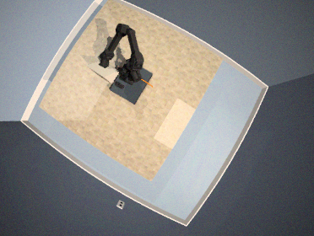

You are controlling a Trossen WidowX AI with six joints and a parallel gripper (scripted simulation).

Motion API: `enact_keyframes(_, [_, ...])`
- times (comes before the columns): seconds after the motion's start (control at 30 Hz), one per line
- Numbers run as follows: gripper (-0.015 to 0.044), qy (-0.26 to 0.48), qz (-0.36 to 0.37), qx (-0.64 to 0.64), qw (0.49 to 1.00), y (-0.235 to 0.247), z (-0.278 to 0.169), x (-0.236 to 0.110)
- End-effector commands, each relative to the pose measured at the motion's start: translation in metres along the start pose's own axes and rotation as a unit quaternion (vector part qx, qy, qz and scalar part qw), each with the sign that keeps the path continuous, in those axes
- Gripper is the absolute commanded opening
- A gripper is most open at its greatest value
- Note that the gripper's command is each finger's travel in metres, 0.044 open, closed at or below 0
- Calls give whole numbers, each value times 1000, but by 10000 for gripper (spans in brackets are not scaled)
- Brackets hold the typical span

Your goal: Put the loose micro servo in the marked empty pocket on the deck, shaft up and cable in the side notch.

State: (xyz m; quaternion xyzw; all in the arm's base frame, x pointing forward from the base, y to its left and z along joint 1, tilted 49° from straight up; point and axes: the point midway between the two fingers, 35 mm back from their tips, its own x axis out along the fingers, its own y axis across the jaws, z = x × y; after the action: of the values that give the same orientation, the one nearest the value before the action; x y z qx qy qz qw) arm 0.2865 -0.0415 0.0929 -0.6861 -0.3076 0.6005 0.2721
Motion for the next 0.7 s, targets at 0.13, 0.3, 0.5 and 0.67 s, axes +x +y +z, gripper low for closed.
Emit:
enact_keyframes(0.13, [0,5,0,-2,1000,-27,-3,-2])
enact_keyframes(0.3, [0,5,0,-58,998,-27,-3,-2])
enact_keyframes(0.5, [0,5,1,-161,987,-27,-3,-2])
enact_keyframes(0.67, [0,5,1,-246,969,-27,-3,-2])
